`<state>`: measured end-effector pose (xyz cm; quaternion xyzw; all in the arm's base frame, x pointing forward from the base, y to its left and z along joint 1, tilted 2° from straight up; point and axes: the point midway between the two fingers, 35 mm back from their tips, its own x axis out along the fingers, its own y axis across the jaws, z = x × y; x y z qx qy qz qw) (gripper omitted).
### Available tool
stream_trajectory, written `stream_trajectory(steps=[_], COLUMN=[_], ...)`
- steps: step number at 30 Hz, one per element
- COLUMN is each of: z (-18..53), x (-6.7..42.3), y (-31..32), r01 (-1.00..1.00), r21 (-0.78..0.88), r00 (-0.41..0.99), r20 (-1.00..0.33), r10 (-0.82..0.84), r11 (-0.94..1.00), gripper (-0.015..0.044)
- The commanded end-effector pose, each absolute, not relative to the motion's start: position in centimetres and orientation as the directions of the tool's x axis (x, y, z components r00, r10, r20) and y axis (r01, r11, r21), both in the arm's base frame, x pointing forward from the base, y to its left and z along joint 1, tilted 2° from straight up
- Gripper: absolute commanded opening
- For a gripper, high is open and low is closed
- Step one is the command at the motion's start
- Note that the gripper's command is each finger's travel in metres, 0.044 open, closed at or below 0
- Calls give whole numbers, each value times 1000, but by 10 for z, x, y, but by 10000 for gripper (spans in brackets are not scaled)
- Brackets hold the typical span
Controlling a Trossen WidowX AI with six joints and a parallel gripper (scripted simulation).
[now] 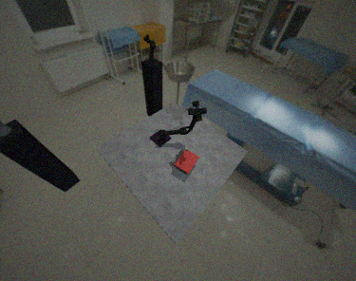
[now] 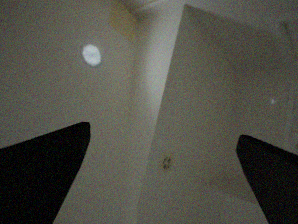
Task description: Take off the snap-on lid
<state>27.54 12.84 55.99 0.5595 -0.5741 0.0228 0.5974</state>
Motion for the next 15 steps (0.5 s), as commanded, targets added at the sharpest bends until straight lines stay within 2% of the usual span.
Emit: stream_trajectory(steps=[1,3,6,10,12,15], z=[561,569,582,587,587,586], x=[272,249,200,164,157,135], y=[128,124,106,84,76,53], r01=[-685,-795,-930,-916,-904,-820], r21=[636,570,342,83,31,-169], r00=[339,337,340,354,354,368], r20=[710,701,669,630,617,575], r10=[-617,-629,-661,-691,-703,-731], r11=[355,209,-133,-394,-427,-546], gripper=[374,321,243,235,235,235])
